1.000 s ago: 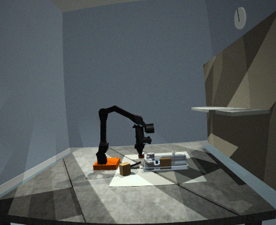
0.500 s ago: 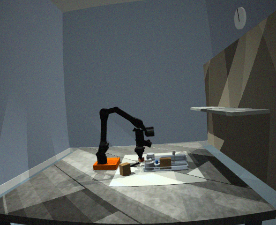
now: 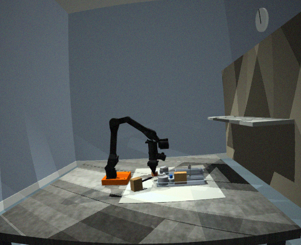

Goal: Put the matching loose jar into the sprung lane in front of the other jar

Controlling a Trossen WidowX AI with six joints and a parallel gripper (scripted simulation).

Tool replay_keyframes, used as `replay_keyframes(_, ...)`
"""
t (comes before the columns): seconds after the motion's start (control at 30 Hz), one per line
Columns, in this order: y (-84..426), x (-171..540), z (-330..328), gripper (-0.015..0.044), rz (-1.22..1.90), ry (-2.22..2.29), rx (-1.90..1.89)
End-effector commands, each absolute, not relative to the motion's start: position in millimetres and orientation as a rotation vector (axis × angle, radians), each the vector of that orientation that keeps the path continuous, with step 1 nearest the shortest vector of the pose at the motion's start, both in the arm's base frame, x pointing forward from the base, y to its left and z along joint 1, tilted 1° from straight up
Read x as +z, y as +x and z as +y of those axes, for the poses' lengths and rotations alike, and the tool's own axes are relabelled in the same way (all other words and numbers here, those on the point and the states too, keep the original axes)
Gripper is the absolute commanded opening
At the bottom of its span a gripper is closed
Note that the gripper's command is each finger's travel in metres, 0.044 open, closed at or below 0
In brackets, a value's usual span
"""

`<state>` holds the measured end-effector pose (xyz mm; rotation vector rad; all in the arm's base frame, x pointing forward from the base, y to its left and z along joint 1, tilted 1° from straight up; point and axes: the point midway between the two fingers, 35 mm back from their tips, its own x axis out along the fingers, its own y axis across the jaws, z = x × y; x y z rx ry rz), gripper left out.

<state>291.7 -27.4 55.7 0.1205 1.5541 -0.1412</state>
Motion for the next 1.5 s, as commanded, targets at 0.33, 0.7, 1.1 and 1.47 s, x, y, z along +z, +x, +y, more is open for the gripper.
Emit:
replay_keyframes(0.33, 298, 57, -29, 0.0, 1.548, 0.115, -0.139)
replay_keyframes(0.7, 302, 57, -29, 0.0, 1.548, 0.115, -0.139)
replay_keyframes(1.1, 306, 57, -30, 0.0, 1.548, 0.115, -0.139)
replay_keyframes(1.47, 310, 57, -31, 0.0, 1.548, 0.115, -0.139)
